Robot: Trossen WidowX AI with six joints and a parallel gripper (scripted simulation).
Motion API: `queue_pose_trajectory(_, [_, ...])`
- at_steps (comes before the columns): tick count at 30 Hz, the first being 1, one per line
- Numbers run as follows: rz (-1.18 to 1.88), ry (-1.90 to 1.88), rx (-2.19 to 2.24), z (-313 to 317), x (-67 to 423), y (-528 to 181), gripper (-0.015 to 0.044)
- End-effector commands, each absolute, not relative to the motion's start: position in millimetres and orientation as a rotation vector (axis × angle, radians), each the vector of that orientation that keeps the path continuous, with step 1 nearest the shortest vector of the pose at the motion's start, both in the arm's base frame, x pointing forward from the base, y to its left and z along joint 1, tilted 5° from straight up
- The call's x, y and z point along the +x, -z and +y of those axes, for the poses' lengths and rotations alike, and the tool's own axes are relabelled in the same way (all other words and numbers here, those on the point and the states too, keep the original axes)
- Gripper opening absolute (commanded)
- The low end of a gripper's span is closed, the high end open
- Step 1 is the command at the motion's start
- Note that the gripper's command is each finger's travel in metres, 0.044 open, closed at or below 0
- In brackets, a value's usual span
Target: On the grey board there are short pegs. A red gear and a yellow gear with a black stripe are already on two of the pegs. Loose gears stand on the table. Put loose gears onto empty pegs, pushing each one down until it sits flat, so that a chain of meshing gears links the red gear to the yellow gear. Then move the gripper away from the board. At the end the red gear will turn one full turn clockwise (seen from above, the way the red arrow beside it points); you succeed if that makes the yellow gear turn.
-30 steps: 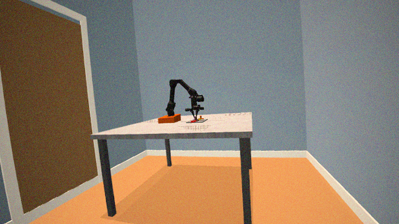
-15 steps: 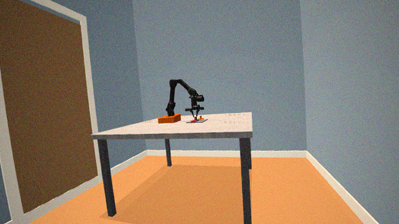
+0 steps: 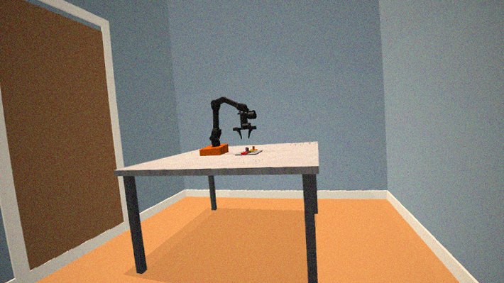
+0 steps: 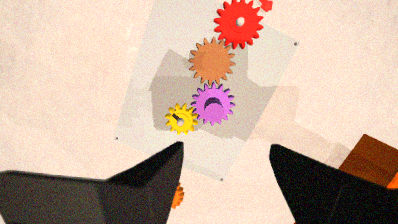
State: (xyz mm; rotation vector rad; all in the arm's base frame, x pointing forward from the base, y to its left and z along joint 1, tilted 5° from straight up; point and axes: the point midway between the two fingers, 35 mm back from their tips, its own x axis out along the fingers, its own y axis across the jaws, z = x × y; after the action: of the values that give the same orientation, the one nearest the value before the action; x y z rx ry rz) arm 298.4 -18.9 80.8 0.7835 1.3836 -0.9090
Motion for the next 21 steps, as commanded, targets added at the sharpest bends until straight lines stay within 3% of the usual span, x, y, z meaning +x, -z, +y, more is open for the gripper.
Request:
queue_pose_trajectory(1, [1.374,0.907,0.789,-18.2,298.9,-94.1,0.035])
queue_pose_trajectory(5, [1.374,0.907,0.789,-18.2,298.9,-94.1,0.044])
queue_pose_trajectory(21, [1.374,0.907,0.789,-18.2,298.9,-94.1,0.044])
